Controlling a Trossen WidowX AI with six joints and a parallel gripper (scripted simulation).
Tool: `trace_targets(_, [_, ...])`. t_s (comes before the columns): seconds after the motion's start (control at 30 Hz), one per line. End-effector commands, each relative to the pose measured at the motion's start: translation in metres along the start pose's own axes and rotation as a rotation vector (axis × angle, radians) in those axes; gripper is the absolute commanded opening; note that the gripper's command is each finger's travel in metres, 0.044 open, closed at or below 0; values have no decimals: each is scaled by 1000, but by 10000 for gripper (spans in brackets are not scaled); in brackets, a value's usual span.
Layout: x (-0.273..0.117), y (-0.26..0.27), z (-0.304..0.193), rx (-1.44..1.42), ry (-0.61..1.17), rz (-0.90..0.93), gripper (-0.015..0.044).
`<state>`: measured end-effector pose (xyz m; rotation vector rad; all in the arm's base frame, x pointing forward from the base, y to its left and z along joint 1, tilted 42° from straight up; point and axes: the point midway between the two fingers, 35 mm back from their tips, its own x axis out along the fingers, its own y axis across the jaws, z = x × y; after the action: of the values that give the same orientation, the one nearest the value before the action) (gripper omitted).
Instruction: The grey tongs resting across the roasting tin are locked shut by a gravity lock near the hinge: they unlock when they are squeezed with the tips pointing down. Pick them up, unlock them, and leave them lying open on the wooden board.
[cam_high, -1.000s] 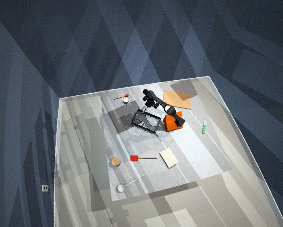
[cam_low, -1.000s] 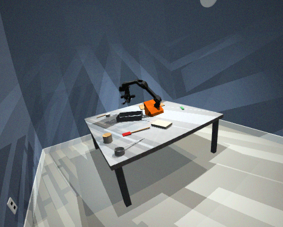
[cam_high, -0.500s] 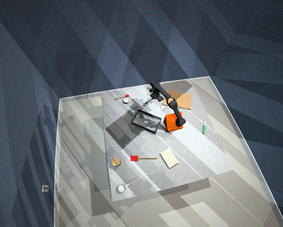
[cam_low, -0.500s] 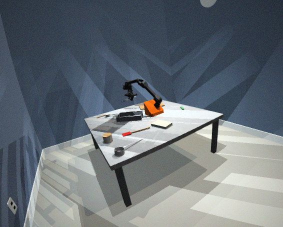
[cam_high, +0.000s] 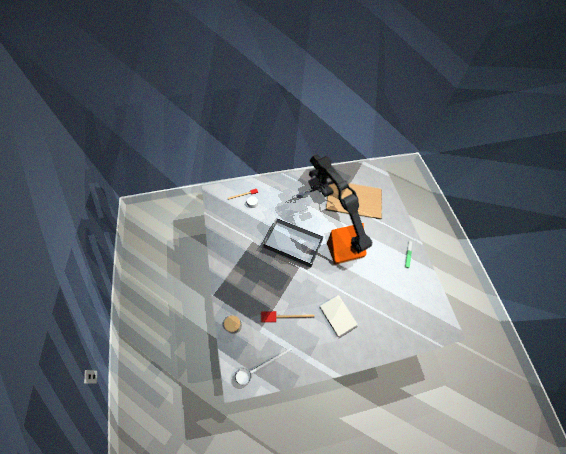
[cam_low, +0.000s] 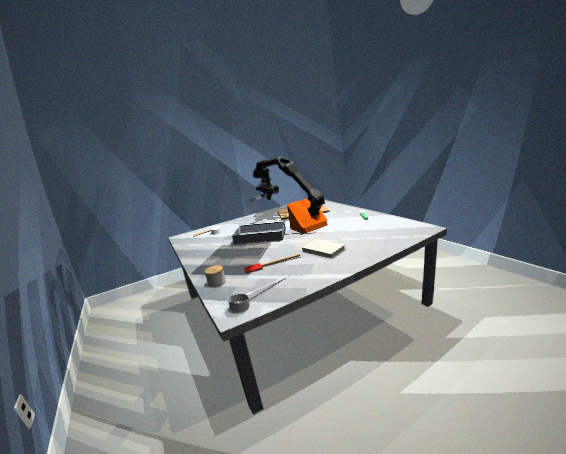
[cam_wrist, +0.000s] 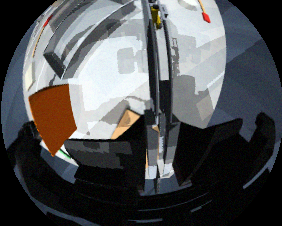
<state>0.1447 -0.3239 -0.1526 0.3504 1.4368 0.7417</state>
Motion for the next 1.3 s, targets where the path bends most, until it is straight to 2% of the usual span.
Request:
trace_targets(0.0, [-8, -4, -27, 65, -3, -18, -150])
trace_targets(0.5, [-16, 4, -146, 332, 4, -33, -150])
trace_targets(1.03, [-3, 45, -267, 618, 11, -9, -150])
trace_targets(1.27, [-1, 50, -278, 645, 11, -5, -150])
